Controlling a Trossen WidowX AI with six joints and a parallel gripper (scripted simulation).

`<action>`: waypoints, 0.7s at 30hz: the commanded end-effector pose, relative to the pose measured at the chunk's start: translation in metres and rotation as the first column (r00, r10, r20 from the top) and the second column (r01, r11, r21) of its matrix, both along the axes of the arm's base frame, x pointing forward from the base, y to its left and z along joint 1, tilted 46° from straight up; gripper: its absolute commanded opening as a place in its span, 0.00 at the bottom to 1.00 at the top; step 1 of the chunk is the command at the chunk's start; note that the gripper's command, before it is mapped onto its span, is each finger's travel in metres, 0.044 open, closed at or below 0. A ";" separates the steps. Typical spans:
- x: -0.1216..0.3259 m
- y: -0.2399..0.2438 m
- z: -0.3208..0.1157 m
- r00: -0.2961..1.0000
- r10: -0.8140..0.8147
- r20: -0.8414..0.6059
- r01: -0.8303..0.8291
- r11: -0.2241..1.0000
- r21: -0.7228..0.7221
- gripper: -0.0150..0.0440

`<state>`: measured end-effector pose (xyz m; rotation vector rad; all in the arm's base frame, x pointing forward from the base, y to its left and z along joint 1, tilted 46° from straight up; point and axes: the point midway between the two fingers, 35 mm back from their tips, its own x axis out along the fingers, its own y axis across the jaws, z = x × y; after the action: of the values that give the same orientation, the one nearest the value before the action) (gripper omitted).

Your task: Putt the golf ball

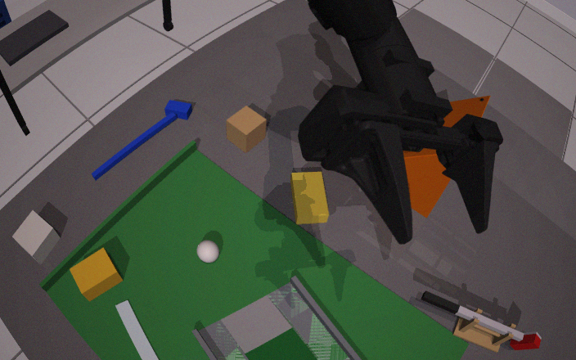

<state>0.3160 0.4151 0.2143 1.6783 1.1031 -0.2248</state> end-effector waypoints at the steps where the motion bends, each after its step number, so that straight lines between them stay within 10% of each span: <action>1: 0.000 -0.014 -0.074 0.949 0.306 0.074 -0.248 0.872 -0.421 1.00; 11: -0.010 -0.043 -0.157 0.706 0.701 -0.107 -0.496 0.381 -0.780 1.00; 21: -0.028 -0.084 -0.231 0.260 0.834 -0.486 -0.545 -0.289 -0.787 1.00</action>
<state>0.3025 0.3656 0.0388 0.2236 1.1470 0.0821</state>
